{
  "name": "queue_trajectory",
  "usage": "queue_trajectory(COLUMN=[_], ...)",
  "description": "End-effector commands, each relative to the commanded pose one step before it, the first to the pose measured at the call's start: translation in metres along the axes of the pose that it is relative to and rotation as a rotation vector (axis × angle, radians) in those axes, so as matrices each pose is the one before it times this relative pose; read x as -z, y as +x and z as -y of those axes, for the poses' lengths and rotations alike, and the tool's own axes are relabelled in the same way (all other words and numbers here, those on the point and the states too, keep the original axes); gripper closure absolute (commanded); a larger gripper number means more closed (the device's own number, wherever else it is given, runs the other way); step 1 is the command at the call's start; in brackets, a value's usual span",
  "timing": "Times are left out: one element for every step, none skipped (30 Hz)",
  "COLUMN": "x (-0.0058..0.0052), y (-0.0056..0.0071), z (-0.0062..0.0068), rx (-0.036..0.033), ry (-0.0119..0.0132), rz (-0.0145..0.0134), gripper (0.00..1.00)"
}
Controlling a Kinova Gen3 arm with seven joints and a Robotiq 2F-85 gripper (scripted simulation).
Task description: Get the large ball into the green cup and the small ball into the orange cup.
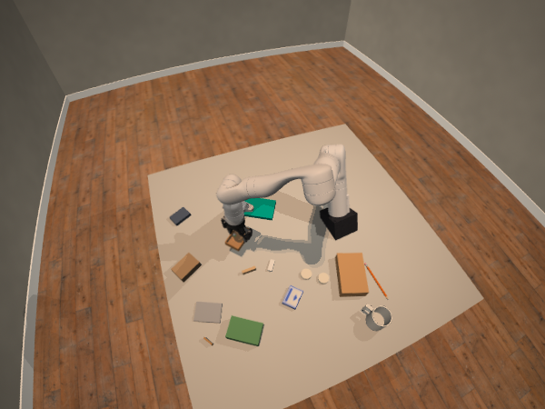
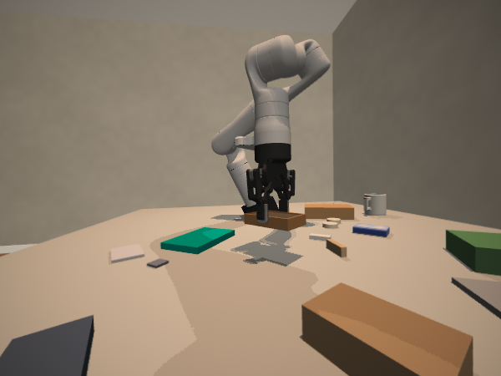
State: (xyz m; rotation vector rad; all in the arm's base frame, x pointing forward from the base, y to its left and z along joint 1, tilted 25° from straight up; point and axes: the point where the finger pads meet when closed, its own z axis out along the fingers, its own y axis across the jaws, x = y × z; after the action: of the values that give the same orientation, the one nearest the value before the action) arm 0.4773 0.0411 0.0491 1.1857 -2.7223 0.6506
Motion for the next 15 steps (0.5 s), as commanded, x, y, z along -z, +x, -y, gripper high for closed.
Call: queue_trajectory(x=[-0.00073, -0.00063, -0.00070, 0.00000, 0.00000, -0.00077, -0.00084, -0.00091, -0.00098, -0.00104, -0.00111, -0.00117, -0.00123, -0.00128, -0.00134], y=[-0.00006, 0.00000, 0.00000, 0.00000, 0.00000, 0.00000, 0.00000, 0.00000, 0.00000, 0.00000, 0.00000, 0.00000, 0.00000, 0.00000, 0.00000], z=[0.00022, 0.00000, 0.00000, 0.00000, 0.00000, 0.00000, 0.00000, 0.00000, 0.00000, 0.00000, 0.00000, 0.00000, 0.00000, 0.00000, 0.00000], rx=[-0.00021, 0.00000, 0.00000, 0.00000, 0.00000, 0.00000, 0.00001, 0.00000, 0.00000, 0.00000, 0.00000, 0.00001, 0.00000, 0.00000, 0.00000], ry=[0.00047, 0.00002, 0.00002, 0.00000, 0.00000, 0.00001, 0.00000, 0.00000, 0.00000, 0.00000, 0.00000, 0.00000, 0.00000, 0.00000, 0.00000], rz=[0.00049, -0.00001, -0.00001, 0.00000, 0.00000, -0.00001, 0.00000, 0.00000, 0.00000, 0.00000, 0.00000, 0.00001, 0.00000, 0.00000, 0.00000], gripper=[0.27, 0.27, 0.27, 0.27, 0.27, 0.27, 0.27, 0.27, 0.27, 0.27, 0.27, 0.27, 0.27, 0.27, 0.27])
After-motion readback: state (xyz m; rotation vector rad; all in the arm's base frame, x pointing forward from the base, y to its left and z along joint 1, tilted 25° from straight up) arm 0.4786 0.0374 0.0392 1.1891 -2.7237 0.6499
